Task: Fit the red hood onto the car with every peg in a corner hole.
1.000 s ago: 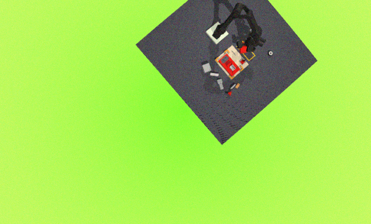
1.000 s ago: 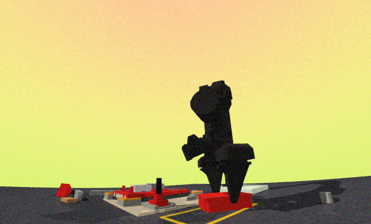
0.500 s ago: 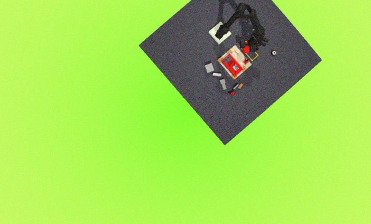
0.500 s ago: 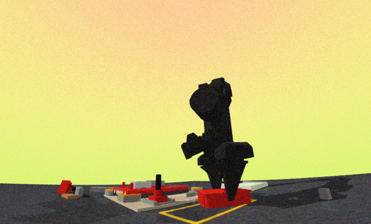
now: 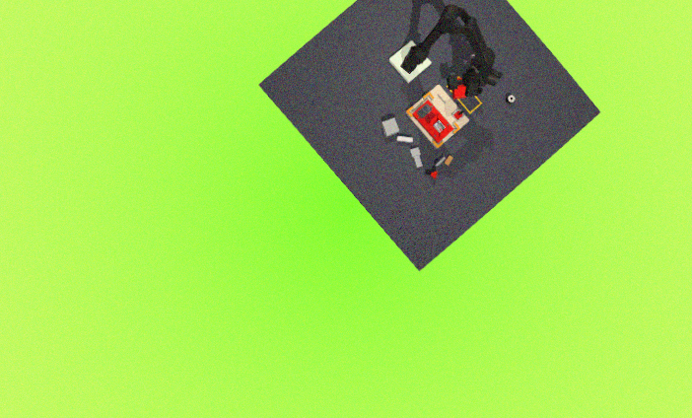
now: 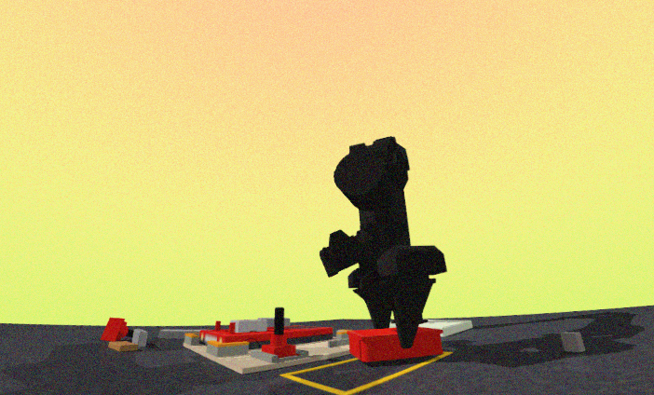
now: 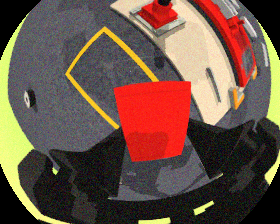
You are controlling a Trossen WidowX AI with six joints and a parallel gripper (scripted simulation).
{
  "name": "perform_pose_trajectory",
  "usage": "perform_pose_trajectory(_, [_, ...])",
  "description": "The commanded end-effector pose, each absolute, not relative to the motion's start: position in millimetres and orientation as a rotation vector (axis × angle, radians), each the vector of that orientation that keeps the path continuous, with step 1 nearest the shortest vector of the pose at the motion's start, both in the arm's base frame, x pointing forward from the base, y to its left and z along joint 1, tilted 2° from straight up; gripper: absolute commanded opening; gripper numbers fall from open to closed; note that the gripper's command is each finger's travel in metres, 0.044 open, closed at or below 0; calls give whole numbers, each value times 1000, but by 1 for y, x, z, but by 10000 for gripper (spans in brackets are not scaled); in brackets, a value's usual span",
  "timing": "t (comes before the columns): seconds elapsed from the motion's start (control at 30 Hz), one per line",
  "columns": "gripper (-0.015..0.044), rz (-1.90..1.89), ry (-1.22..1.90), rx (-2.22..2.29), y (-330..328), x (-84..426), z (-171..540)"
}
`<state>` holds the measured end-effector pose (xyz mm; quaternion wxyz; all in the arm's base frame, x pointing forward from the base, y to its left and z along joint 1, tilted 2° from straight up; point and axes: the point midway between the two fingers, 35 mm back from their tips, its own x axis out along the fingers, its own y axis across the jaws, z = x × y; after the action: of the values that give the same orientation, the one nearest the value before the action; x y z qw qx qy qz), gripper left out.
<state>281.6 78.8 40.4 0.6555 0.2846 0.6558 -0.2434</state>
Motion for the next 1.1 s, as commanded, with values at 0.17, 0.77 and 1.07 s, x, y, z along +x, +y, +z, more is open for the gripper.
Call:
perform_pose_trajectory(0.17, [0, -548, 1483, 646, 78, 282, 65])
perform_pose_trajectory(0.77, [0, -548, 1483, 646, 75, 281, 121])
perform_pose_trajectory(1.07, [0, -550, 1481, 647, 74, 281, 129])
